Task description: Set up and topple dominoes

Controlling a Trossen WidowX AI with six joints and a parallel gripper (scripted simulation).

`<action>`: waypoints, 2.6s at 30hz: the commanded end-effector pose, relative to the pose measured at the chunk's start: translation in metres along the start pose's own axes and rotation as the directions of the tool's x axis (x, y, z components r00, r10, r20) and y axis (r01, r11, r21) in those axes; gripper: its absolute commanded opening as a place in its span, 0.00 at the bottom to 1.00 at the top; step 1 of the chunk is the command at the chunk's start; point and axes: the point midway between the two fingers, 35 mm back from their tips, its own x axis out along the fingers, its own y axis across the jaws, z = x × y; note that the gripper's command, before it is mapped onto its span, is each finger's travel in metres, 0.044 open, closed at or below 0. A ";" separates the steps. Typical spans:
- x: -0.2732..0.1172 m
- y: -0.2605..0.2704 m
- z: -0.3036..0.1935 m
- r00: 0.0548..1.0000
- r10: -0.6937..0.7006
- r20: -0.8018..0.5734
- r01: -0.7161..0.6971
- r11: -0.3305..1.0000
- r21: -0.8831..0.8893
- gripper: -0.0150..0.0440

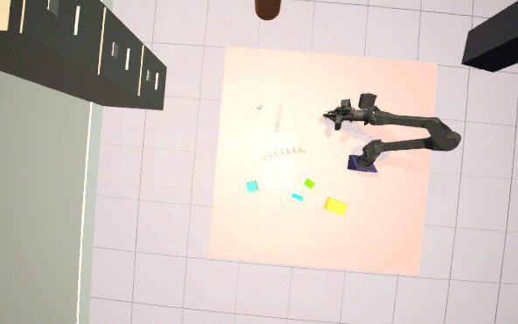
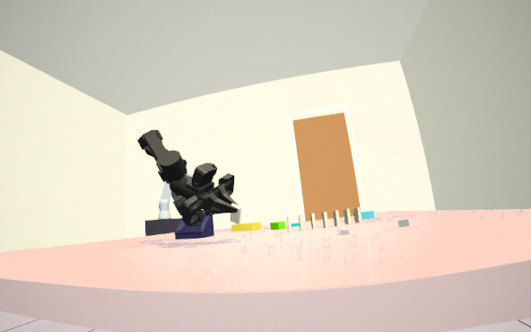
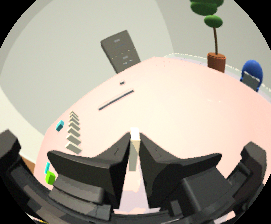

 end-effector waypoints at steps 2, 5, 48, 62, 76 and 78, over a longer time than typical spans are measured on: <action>-0.010 0.000 0.003 0.994 0.000 0.108 0.009 0.996 -0.086 0.29; -0.016 0.000 0.004 0.986 0.000 0.164 0.022 0.990 -0.137 0.29; -0.049 0.012 -0.003 0.919 0.042 0.391 0.148 0.885 -0.442 0.29; -0.038 0.003 -0.010 0.923 0.043 0.382 0.147 0.878 -0.455 0.29; -0.028 -0.005 -0.021 0.927 0.044 0.374 0.148 0.871 -0.469 0.29; -0.027 -0.006 -0.022 0.927 0.044 0.372 0.148 0.870 -0.470 0.29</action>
